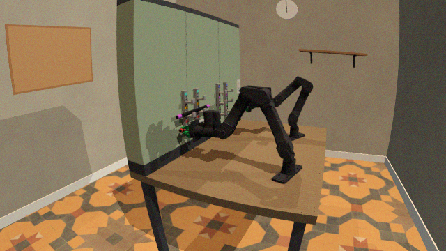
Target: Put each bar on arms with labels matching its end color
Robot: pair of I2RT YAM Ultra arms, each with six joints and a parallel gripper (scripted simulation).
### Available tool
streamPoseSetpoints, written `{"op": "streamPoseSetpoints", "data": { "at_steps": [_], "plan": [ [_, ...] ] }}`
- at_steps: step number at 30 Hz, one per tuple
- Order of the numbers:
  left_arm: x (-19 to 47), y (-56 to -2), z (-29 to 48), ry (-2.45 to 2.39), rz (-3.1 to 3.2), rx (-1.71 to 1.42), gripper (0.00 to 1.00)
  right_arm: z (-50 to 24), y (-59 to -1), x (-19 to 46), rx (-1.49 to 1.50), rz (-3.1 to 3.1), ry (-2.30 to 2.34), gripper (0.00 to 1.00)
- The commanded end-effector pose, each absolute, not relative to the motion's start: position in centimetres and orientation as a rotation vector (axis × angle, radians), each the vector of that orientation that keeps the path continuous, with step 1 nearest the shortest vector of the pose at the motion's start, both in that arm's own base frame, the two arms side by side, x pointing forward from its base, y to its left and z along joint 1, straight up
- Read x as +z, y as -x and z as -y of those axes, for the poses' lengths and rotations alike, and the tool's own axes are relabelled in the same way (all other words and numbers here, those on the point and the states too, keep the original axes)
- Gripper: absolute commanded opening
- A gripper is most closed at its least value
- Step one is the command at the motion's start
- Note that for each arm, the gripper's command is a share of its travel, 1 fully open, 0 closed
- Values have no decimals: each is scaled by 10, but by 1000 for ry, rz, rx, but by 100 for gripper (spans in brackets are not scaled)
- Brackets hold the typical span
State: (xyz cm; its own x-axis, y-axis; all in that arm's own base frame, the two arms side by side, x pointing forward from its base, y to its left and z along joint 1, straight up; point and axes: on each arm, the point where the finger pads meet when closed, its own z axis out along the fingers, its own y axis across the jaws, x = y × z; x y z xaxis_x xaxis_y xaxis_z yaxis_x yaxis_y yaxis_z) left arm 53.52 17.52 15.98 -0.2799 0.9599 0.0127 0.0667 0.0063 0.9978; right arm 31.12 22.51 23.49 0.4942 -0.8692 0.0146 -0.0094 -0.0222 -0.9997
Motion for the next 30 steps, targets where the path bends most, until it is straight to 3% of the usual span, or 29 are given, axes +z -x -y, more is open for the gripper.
{"op": "streamPoseSetpoints", "data": {
  "at_steps": [1, 30],
  "plan": [
    [180, -538, -173, -1061, -1416, 1416, 0, -221, -310, 242, -822, -822, 1410, 100],
    [176, -538, -173, -1061, -1416, 1416, 0, -221, -310, 242, -822, -822, 1410, 100]
  ]
}}
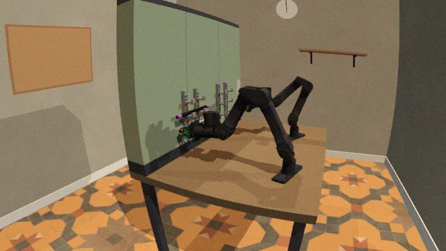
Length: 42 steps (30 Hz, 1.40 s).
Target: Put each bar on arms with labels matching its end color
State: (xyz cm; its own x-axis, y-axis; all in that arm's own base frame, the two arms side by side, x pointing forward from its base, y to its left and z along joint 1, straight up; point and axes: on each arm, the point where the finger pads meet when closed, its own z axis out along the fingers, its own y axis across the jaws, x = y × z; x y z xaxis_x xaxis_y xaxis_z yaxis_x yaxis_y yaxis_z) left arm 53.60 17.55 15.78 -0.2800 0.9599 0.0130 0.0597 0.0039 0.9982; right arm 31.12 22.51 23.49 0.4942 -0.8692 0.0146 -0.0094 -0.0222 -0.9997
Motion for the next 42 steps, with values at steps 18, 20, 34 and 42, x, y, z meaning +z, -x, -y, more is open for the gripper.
{"op": "streamPoseSetpoints", "data": {
  "at_steps": [18, 20, 34, 42],
  "plan": [
    [175, -538, -173, -1061, -1416, 1416, 0, -221, -310, 242, -822, -822, 1410, 100],
    [175, -538, -173, -1061, -1416, 1416, 3, -221, -310, 242, -822, -822, 1410, 100],
    [175, -538, -173, -1061, -1416, 1416, 34, -221, -310, 242, -822, -822, 1410, 100],
    [175, -538, -173, -1061, -1415, 1416, 47, -221, -310, 242, -822, -822, 1410, 100]
  ]
}}
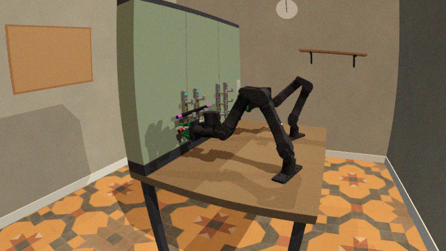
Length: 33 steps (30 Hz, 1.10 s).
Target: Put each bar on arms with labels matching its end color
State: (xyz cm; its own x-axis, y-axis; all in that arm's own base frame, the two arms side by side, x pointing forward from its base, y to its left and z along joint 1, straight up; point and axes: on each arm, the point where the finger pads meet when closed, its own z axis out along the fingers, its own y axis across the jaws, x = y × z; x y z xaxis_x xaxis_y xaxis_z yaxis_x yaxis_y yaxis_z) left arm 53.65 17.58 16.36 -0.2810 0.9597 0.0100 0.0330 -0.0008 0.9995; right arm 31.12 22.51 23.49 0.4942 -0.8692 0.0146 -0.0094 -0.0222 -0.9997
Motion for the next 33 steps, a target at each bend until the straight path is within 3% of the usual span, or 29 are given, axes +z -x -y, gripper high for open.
{"op": "streamPoseSetpoints", "data": {
  "at_steps": [1, 25, 33],
  "plan": [
    [175, -538, -173, -1061, -1415, 1416, 50, -221, -310, 242, -822, -822, 1410, 100],
    [175, -538, -173, -1061, -1415, 1416, 99, -221, -310, 242, -822, -822, 1410, 100],
    [167, -530, -171, -1061, -1415, 1416, 100, -221, -310, 242, -822, -822, 1410, 100]
  ]
}}
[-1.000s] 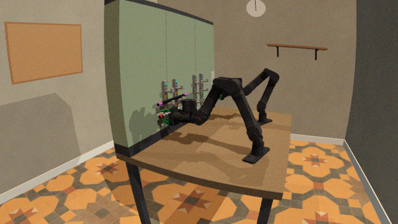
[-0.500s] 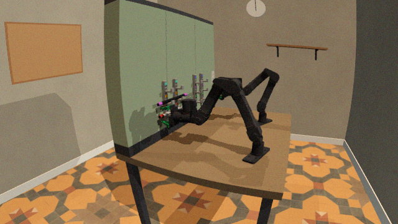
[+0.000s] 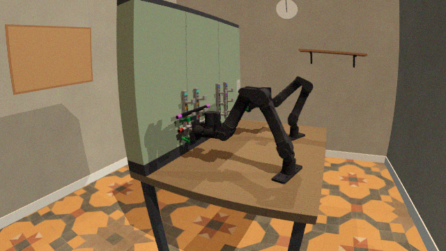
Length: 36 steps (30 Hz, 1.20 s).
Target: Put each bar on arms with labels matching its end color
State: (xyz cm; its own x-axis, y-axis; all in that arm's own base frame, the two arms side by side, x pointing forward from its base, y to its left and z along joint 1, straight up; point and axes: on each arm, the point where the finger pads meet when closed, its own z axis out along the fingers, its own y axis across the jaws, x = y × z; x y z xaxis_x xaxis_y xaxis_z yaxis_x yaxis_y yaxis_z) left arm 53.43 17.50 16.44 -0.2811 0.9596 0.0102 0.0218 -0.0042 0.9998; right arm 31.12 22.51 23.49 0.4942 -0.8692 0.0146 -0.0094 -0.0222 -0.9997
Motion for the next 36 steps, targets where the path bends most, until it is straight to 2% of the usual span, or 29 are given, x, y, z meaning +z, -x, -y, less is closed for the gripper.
{"op": "streamPoseSetpoints", "data": {
  "at_steps": [1, 36],
  "plan": [
    [166, -528, -171, -1061, -1415, 1416, 100, -221, -310, 242, -822, -822, 1410, 100],
    [156, -489, -159, -1061, -1415, 1416, 100, -221, -310, 242, -822, -822, 1410, 100]
  ]
}}
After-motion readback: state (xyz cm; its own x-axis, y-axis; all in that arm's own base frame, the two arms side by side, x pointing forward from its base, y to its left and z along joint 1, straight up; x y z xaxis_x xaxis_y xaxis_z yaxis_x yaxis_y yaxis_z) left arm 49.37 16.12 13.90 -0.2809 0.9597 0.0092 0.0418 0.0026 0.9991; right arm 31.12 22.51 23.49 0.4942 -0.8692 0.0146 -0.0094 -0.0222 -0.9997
